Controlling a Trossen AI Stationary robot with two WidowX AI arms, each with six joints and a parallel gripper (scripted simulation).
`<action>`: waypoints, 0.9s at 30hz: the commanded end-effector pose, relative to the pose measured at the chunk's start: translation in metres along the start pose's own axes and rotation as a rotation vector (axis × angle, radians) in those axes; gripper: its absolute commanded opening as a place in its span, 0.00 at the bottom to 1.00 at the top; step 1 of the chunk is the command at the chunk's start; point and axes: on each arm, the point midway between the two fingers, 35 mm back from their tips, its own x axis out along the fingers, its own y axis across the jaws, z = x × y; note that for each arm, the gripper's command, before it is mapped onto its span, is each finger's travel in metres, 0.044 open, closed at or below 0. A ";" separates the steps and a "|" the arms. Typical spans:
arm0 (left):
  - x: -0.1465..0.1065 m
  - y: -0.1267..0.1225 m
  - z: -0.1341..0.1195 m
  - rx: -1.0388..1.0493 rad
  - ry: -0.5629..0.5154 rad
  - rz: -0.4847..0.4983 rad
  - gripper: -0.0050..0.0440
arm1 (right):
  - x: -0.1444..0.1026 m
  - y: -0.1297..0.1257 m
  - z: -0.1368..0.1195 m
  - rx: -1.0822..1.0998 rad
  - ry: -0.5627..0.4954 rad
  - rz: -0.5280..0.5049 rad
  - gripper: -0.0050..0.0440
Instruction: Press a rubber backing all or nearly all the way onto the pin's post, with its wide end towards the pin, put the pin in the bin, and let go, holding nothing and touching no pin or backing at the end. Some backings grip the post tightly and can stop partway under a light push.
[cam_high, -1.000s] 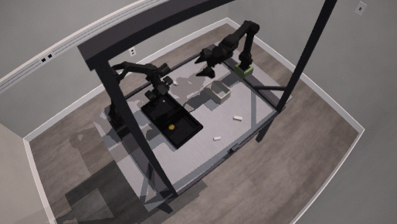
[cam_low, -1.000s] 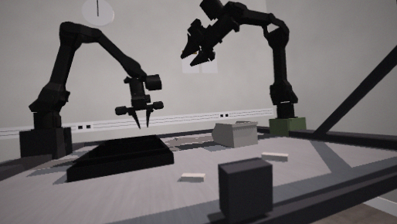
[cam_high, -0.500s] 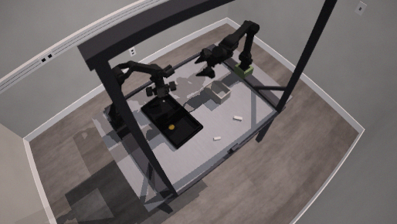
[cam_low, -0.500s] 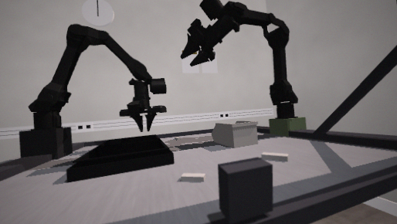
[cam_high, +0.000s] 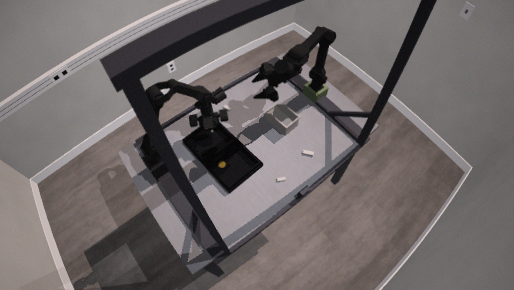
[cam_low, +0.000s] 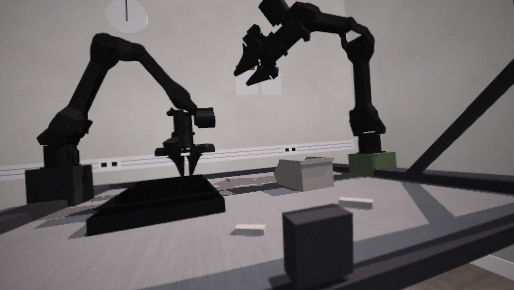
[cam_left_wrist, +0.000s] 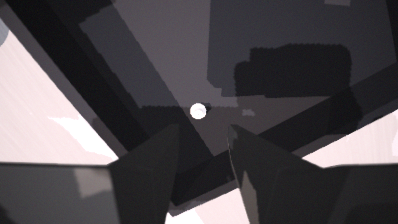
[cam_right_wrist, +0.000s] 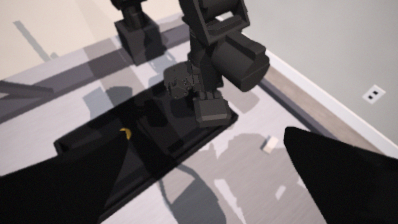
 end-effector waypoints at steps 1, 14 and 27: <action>0.014 0.000 0.000 0.004 0.004 0.000 0.37 | -0.007 -0.001 0.008 0.018 -0.019 0.011 1.00; 0.032 0.001 0.000 0.004 0.005 0.002 0.37 | -0.007 -0.001 0.008 0.018 -0.019 0.011 1.00; 0.026 0.005 -0.003 0.002 0.013 0.020 0.20 | -0.007 -0.001 0.008 0.018 -0.019 0.011 1.00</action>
